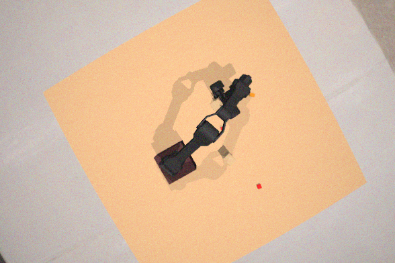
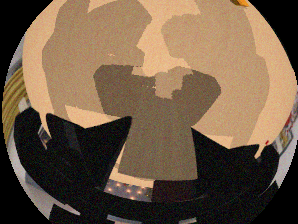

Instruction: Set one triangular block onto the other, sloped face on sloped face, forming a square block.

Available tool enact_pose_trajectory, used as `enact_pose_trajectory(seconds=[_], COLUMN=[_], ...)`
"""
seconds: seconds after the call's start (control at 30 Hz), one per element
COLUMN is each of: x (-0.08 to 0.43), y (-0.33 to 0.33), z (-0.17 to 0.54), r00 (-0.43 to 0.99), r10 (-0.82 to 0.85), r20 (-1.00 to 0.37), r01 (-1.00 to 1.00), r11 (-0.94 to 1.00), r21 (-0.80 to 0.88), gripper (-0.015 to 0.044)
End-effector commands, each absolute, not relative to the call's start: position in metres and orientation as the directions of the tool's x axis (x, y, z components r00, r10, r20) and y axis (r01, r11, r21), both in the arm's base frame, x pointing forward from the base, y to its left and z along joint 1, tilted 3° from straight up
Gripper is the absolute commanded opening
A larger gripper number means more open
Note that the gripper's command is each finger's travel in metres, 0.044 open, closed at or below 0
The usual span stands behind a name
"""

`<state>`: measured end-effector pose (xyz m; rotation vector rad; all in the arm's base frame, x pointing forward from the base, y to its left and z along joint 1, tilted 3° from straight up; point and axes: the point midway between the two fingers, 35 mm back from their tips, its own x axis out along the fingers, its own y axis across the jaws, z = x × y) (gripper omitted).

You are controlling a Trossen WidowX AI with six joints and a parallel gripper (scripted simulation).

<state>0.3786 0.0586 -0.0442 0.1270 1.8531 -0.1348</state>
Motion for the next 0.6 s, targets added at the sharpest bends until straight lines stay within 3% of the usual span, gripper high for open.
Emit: enact_pose_trajectory(seconds=[0.0,0.23,0.4,0.57], x=[0.3793,0.3793,0.3786,0.3784], y=[0.0592,0.0592,0.0591,0.0590], z=[-0.0424,-0.0424,-0.0413,-0.0410], r00=[-0.276,-0.276,-0.280,-0.281], r10=[0.022,0.022,0.020,0.020], r20=[-0.961,-0.961,-0.960,-0.960], r01=[0.161,0.161,0.158,0.157], r11=[0.987,0.987,0.987,0.987], r21=[-0.024,-0.024,-0.025,-0.026], gripper=[0.0177,0.0131,0.0000,0.0000])
